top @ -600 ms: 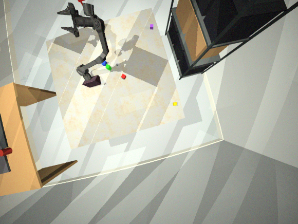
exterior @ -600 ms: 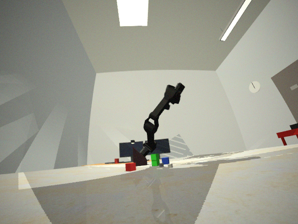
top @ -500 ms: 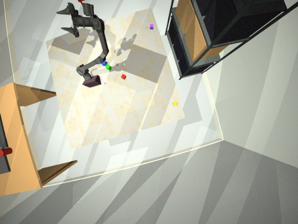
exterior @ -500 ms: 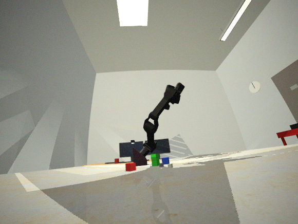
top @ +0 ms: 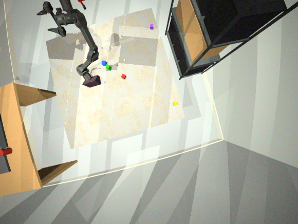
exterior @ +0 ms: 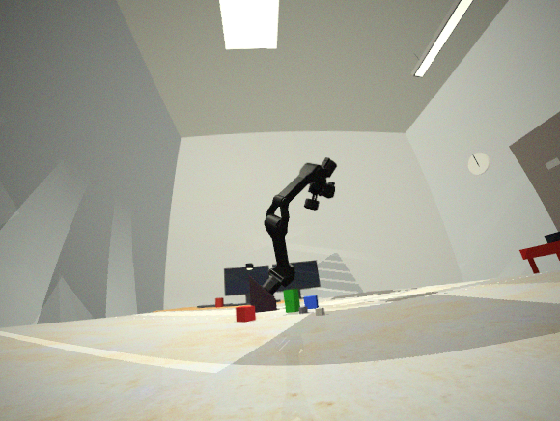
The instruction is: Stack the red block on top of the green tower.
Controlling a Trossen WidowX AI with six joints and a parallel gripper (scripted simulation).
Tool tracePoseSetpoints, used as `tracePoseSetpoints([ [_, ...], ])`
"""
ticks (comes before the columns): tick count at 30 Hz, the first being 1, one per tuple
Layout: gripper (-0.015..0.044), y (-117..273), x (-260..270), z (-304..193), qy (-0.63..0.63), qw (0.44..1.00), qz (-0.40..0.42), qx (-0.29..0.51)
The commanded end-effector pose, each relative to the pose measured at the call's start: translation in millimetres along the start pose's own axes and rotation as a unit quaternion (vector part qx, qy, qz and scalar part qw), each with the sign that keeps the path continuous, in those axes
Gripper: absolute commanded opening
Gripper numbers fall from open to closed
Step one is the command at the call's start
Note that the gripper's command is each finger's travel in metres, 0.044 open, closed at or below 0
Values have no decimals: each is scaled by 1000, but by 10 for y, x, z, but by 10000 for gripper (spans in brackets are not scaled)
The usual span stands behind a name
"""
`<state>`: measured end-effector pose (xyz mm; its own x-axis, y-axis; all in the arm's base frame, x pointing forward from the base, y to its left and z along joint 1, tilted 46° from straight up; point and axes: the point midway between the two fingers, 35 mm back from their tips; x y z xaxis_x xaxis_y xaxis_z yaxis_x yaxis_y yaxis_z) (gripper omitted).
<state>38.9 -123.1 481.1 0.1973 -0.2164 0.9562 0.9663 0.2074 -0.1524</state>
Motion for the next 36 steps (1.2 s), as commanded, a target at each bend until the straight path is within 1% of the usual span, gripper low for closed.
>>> tracePoseSetpoints([
  [1,440,-306,-44,180,3,998,-37,-44],
  [6,440,-606,-104,491,5,990,-75,-121],
  [12,440,-917,-250,878,4,974,-133,-182],
  [20,440,-1103,-513,1428,8,943,-205,-262],
  [28,440,-1091,-786,2052,-14,903,-269,-334],
  [36,440,-842,-1073,2652,-42,856,-325,-401],
])
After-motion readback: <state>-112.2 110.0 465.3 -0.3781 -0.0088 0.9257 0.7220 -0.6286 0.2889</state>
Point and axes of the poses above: the point midway between the two fingers, 35 mm back from their tips, its own y axis back along the fingers, its own x axis across the jaws, z = x × y, and after that the axes turned 12 degrees about -y, right-handed
